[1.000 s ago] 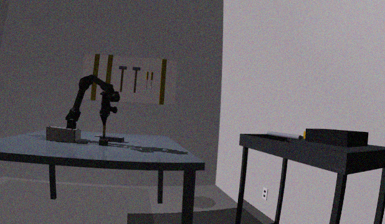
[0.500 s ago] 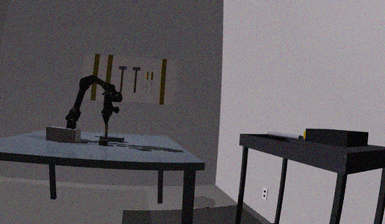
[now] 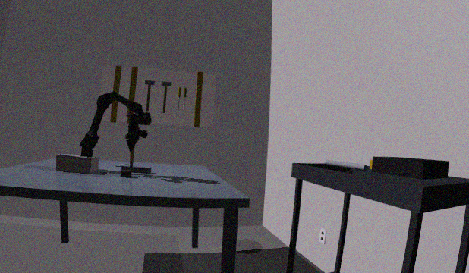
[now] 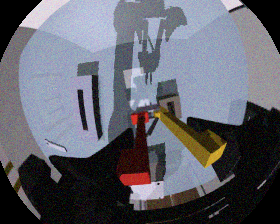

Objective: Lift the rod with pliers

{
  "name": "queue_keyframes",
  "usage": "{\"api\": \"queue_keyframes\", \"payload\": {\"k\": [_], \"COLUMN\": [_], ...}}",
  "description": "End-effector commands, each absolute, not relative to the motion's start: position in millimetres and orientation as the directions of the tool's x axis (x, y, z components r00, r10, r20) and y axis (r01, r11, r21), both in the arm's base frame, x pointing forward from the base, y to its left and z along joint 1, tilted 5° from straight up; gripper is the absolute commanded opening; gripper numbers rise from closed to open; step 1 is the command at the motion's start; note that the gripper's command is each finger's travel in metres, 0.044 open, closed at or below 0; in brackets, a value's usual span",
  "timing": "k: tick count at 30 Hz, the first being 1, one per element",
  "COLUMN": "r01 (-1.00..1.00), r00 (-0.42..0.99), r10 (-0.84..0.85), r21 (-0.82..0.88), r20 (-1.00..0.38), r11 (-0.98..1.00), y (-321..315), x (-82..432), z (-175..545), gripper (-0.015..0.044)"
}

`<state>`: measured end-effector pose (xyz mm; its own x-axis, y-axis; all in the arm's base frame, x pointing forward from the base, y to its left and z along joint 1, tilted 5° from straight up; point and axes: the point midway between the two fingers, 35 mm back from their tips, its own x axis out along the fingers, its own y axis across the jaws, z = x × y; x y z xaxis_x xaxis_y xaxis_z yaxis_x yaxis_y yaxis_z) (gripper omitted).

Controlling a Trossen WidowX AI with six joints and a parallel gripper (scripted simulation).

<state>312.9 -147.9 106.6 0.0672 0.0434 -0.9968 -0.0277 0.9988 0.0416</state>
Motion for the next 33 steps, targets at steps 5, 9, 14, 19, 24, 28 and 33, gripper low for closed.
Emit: {"api": "queue_keyframes", "payload": {"k": [5, 9, 14, 19, 24, 28, 33], "r01": [-0.006, 0.004, 0.016, 0.028, 0.04, 0.05, 0.062], "r00": [0.072, 0.072, 0.072, 0.072, 0.072, 0.072, 0.072], "r10": [0.038, 0.039, 0.039, 0.04, 0.041, 0.041, 0.042], "r21": [0.038, 0.039, 0.041, 0.042, 0.044, 0.045, 0.046], "r20": [-0.997, -0.997, -0.997, -0.997, -0.997, -0.997, -0.997], "r11": [0.999, 0.999, 0.999, 0.999, 0.998, 0.998, 0.997], "y": [-133, -127, -119, -110, -102, -95, -87], "x": [317, 319, 321, 322, 324, 325, 326], "z": [111, 111, 112, 112, 113, 113, 114], "gripper": [0.0319, 0.0319, 0.0319, 0.0319, 0.0319, 0.0319, 0.0319]}}
